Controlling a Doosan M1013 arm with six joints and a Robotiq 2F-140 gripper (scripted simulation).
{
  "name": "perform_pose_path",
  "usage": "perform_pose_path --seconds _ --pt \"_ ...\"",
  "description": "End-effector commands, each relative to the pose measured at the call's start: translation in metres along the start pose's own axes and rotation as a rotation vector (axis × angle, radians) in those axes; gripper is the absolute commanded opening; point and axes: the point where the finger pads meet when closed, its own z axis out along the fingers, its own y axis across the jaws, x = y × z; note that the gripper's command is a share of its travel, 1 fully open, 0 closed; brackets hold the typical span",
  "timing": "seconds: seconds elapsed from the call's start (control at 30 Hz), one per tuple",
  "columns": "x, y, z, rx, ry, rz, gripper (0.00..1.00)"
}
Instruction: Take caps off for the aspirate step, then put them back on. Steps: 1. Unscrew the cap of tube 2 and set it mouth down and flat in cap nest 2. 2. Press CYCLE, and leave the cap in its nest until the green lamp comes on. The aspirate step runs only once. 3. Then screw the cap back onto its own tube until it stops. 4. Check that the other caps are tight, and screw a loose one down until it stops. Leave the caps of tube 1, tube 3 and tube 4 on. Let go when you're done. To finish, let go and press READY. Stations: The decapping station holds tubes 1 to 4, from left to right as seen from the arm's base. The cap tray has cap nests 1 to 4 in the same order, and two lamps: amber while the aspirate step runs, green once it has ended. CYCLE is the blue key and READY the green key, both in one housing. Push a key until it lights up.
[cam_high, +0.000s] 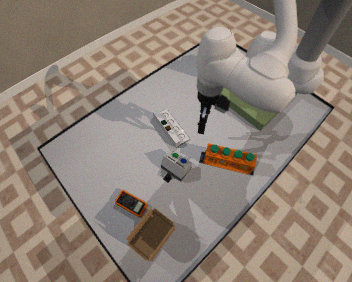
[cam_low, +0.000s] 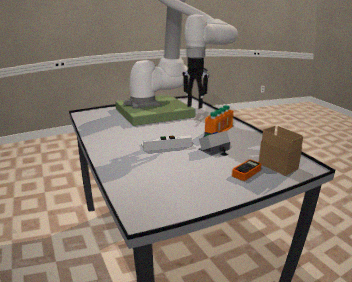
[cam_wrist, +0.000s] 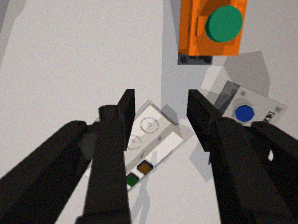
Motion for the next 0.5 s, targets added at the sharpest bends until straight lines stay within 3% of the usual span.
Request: perform_pose_path --seconds 0.0,0.1,0.23,0.3,0.47 --pt "0.000 0.000 -0.001 -0.001 0.000 0.000 0.41" --pt "0.023 0.009 -0.001 -0.001 0.000 0.250 0.41" --pt "0.033 0.013 -0.001 -0.001 0.000 0.331 0.41" --pt "0.048 0.018 -0.001 -0.001 0.001 0.517 0.41" --pt "0.082 0.031 -0.001 -0.001 0.000 0.523 0.41"
